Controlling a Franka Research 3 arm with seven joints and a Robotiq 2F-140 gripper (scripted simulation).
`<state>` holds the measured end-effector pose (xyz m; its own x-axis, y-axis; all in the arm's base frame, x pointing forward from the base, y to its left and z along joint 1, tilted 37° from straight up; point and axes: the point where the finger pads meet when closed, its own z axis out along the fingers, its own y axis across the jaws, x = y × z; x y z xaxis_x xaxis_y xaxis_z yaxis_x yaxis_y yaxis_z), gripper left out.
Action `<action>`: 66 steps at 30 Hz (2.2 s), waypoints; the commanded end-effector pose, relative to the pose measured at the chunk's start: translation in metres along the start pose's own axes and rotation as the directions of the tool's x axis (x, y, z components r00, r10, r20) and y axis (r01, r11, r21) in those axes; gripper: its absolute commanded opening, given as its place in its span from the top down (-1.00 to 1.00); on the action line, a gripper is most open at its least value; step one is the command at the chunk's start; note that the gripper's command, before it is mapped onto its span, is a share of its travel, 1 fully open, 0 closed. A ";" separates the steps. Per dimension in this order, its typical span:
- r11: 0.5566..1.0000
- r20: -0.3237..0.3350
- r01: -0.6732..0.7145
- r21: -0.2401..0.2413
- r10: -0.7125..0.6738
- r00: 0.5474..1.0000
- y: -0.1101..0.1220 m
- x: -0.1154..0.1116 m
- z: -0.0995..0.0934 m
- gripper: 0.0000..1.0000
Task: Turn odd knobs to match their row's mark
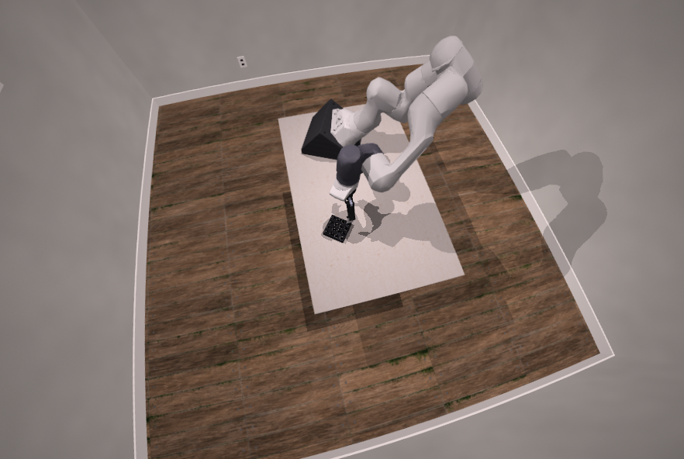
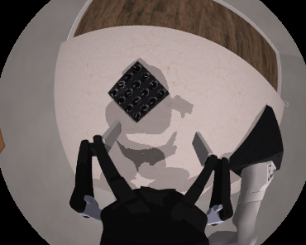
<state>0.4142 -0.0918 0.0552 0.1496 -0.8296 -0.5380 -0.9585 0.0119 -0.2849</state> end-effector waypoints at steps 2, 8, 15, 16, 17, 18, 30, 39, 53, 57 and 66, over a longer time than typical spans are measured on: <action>0.986 -0.001 -0.169 -0.014 0.169 0.986 -0.001 -0.001 0.000 -1.00; 0.968 -0.003 -0.252 -0.014 0.252 0.968 -0.003 -0.001 0.000 -1.00; 0.947 -0.003 -0.320 -0.014 0.320 0.947 -0.005 -0.001 -0.001 -1.00; 0.934 -0.004 -0.357 -0.014 0.357 0.934 -0.006 -0.001 -0.001 -1.00; 0.929 -0.004 -0.370 -0.014 0.370 0.929 -0.006 -0.001 -0.001 -1.00; 0.924 -0.004 -0.383 -0.013 0.383 0.924 -0.007 0.000 -0.001 -1.00; 0.845 -0.006 -0.534 -0.013 0.534 0.846 -0.011 0.000 -0.002 -1.00; 0.773 -0.008 -0.634 -0.012 0.634 0.773 -0.014 0.000 -0.003 -1.00; 0.636 -0.010 -0.772 -0.010 0.772 0.636 -0.019 0.000 -0.004 -1.00; 0.591 -0.011 -0.807 -0.009 0.807 0.591 -0.020 0.000 -0.005 -1.00; 0.508 -0.011 -0.861 -0.008 0.861 0.508 -0.023 0.000 -0.005 -1.00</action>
<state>0.4348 -0.0958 0.0657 -0.6724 -0.4917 -0.5533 -0.6990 0.6678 0.2559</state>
